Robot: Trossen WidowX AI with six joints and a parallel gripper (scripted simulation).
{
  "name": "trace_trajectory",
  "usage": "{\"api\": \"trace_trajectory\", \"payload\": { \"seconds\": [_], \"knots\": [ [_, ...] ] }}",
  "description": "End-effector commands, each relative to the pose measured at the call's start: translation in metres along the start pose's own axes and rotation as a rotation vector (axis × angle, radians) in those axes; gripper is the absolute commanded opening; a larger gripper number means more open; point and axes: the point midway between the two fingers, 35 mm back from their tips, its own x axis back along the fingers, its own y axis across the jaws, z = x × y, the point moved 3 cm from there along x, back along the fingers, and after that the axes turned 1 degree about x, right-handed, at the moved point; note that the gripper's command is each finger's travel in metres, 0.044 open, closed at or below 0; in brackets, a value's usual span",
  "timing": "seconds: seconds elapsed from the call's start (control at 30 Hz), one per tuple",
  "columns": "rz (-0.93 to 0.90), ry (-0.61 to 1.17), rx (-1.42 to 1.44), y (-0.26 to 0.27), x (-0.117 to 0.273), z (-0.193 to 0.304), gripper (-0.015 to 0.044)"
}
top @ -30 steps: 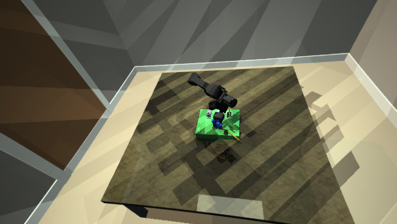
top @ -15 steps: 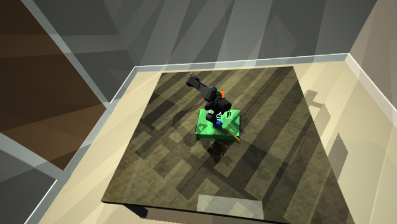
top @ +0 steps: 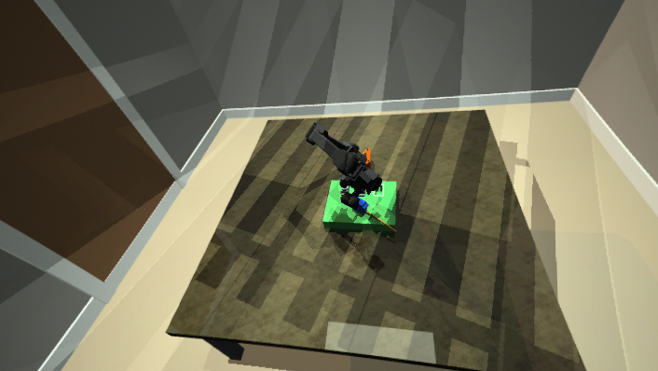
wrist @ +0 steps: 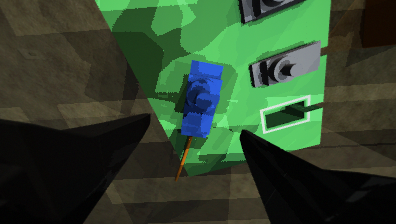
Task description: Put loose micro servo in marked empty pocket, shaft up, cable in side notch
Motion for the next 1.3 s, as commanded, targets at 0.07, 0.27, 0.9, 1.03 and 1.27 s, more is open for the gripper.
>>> {"api": "trace_trajectory", "payload": {
  "seconds": [0.07,0.27,0.9,1.03,1.27],
  "knots": [
    [0.000,-0.005,0.005,0.000,-0.009,-0.002,0.0440],
    [-0.001,-0.005,0.005,0.000,-0.015,-0.002,0.0414],
    [0.000,-0.005,0.005,0.000,-0.011,-0.002,0.0032],
    [0.000,-0.004,0.005,0.000,0.003,-0.003,0.0000],
    [0.000,-0.005,0.005,-0.001,0.015,-0.006,0.0000]
  ]
}}
